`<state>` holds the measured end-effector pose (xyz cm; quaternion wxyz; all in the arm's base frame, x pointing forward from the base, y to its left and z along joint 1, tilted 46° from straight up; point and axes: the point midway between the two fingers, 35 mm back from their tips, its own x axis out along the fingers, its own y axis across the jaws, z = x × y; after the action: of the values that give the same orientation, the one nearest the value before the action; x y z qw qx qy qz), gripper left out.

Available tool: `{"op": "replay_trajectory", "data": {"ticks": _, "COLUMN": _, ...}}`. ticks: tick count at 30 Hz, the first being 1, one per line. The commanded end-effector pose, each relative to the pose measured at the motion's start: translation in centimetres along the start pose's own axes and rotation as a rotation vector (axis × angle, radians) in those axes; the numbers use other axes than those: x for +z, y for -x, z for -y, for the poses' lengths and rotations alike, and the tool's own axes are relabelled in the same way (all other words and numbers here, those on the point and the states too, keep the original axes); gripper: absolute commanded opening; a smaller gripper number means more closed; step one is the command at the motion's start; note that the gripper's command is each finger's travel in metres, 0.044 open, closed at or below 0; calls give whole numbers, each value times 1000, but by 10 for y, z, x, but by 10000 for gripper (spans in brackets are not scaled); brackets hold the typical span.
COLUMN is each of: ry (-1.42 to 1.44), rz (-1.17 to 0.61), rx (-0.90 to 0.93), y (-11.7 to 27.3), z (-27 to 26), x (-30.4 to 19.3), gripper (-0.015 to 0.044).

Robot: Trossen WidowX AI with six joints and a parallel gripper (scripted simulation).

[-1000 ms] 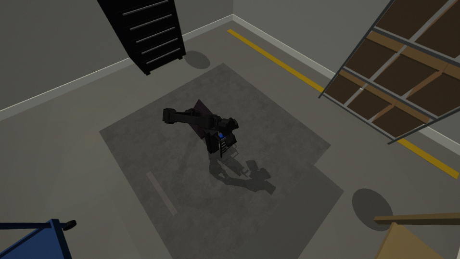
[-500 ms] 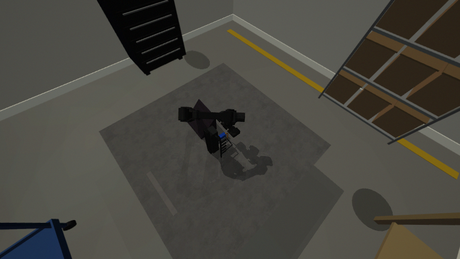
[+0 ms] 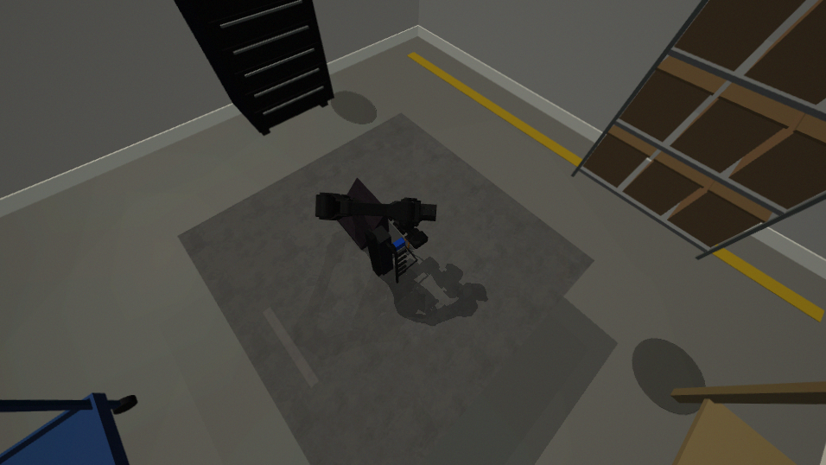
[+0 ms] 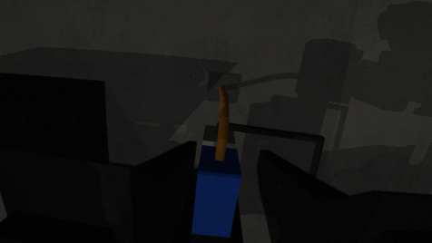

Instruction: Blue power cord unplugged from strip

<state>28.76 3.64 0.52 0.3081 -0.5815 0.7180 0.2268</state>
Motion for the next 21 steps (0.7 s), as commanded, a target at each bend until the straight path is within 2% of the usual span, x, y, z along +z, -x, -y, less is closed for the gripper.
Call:
{"op": "replay_trajectory", "data": {"ticks": 1, "ry": 6, "rz": -10, "rx": 4, "y": -2, "z": -1, "x": -9, "gripper": 160}}
{"op": "replay_trajectory", "data": {"ticks": 21, "ry": 6, "rz": -12, "rx": 5, "y": -6, "z": -2, "x": -26, "gripper": 160}}
